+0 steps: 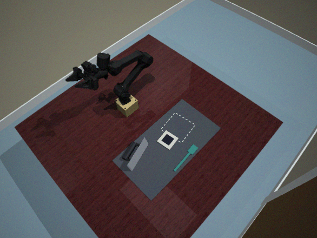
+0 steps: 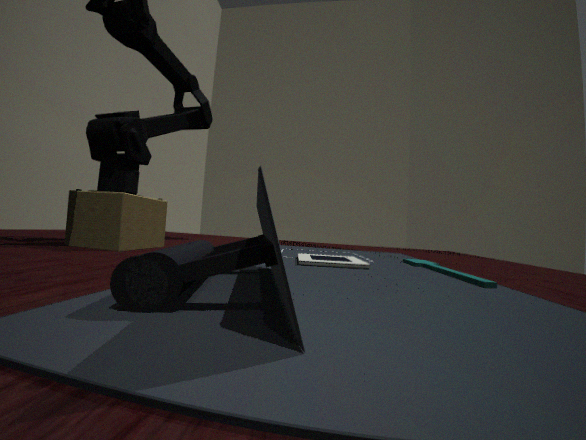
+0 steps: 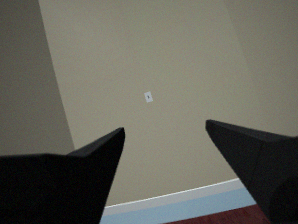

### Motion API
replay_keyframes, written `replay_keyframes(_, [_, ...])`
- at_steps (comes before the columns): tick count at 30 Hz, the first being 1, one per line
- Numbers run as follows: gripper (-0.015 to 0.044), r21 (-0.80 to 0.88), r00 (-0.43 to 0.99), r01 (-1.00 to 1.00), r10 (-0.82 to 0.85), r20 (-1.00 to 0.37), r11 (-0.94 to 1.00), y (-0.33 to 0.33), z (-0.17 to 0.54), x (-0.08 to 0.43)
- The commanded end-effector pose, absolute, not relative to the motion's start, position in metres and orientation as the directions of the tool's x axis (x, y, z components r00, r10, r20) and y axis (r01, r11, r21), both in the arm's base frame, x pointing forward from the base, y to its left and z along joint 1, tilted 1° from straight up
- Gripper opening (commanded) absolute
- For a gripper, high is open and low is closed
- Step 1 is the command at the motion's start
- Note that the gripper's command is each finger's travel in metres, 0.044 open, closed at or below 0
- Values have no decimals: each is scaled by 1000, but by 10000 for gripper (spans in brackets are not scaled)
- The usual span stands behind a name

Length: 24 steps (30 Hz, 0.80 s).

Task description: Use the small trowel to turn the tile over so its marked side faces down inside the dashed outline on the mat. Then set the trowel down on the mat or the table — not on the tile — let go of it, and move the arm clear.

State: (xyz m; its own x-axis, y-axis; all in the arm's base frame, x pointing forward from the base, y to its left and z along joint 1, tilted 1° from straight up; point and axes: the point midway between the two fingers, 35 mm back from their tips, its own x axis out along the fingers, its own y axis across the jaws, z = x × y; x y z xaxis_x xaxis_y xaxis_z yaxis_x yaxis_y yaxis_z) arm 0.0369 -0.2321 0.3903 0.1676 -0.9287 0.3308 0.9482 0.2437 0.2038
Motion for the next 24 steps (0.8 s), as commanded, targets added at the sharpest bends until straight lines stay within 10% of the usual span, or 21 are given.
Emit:
replay_keyframes(1, [374,208,169,947,-930,328,246,-233,390,37])
replay_keyframes(11, [111,415,270,858,-953,137,303,-267,374,70])
replay_keyframes(24, [100,646,420,730,-893,-162,226,-303,335,134])
